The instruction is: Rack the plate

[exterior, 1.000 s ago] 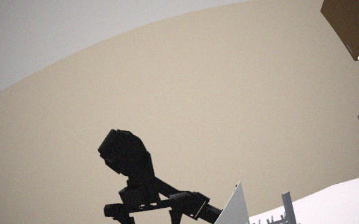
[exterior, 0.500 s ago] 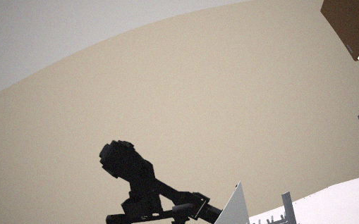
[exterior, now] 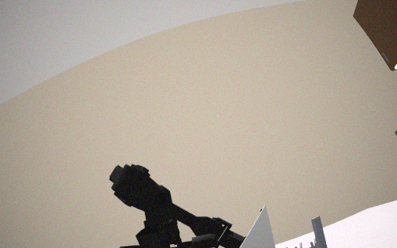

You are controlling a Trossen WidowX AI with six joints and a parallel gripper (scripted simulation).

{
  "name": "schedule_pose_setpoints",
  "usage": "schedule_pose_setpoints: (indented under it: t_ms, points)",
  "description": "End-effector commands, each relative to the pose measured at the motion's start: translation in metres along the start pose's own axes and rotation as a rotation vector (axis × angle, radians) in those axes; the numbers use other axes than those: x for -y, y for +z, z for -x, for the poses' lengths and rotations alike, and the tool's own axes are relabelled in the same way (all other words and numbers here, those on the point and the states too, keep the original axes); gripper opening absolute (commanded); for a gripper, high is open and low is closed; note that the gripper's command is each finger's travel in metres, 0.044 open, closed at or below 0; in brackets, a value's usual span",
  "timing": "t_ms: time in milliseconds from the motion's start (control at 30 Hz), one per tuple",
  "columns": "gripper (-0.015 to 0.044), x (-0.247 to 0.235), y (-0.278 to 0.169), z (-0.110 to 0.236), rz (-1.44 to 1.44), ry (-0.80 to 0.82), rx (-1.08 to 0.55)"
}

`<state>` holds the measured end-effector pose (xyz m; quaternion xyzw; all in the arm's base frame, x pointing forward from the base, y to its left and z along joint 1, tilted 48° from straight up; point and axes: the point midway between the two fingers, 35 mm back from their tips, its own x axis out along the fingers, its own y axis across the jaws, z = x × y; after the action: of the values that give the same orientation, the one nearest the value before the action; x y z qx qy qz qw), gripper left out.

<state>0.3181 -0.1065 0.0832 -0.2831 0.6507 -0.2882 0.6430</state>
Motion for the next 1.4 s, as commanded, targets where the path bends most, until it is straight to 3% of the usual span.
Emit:
schedule_pose_setpoints:
  t_ms: [0, 200, 567, 1367]
  points:
    - [0.0319, 0.000, 0.000, 0.000, 0.006, -0.005, -0.001]
    - [0.0279, 0.000, 0.000, 0.000, 0.006, -0.005, -0.001]
    - [0.0000, -0.001, 0.009, 0.049, 0.015, 0.013, 0.045]
    - [0.0000, -0.003, 0.011, 0.166, 0.034, 0.041, 0.148]
